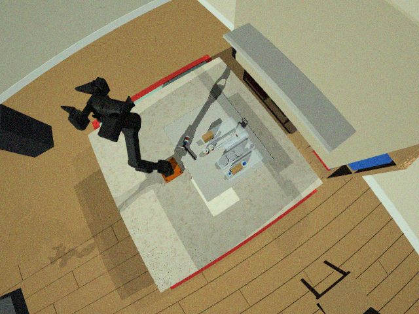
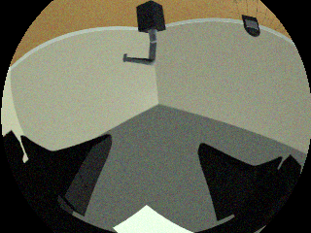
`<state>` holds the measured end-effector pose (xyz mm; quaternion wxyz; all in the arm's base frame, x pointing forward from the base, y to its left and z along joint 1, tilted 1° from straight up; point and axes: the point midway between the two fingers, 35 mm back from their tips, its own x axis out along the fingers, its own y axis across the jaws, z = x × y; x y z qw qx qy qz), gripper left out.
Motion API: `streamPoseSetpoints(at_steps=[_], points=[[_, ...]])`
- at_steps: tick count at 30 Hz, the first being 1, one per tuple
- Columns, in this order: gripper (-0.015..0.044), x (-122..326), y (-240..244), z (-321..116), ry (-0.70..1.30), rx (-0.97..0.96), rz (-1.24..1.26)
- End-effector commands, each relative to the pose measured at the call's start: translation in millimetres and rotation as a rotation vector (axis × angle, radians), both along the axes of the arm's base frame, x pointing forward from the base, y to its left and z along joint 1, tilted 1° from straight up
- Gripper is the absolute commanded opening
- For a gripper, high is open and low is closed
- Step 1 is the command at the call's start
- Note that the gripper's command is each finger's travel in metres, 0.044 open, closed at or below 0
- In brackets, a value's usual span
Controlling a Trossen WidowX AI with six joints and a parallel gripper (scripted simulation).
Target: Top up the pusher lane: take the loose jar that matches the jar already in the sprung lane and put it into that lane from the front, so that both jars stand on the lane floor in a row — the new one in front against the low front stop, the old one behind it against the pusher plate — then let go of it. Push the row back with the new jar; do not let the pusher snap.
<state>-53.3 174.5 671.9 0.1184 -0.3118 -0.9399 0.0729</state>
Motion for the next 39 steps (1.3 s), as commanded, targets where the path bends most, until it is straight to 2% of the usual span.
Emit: streamPoseSetpoints(at_steps=[1,5,10,13,21,30,39], points=[[0.0426,1,1,0,0.009,-0.003,-0.002],[0.044,32,25,6,0.198,-0.073,-0.059],[0.044,89,62,-1,0.52,-0.255,-0.142],[0.044,110,64,-2,0.624,-0.278,-0.176],[0.044,192,95,-31,1.049,-0.446,-0.278],[0.044,316,109,-115,1.725,-0.595,-0.449],[0.044,412,72,-235,2.412,-0.575,-0.65]])
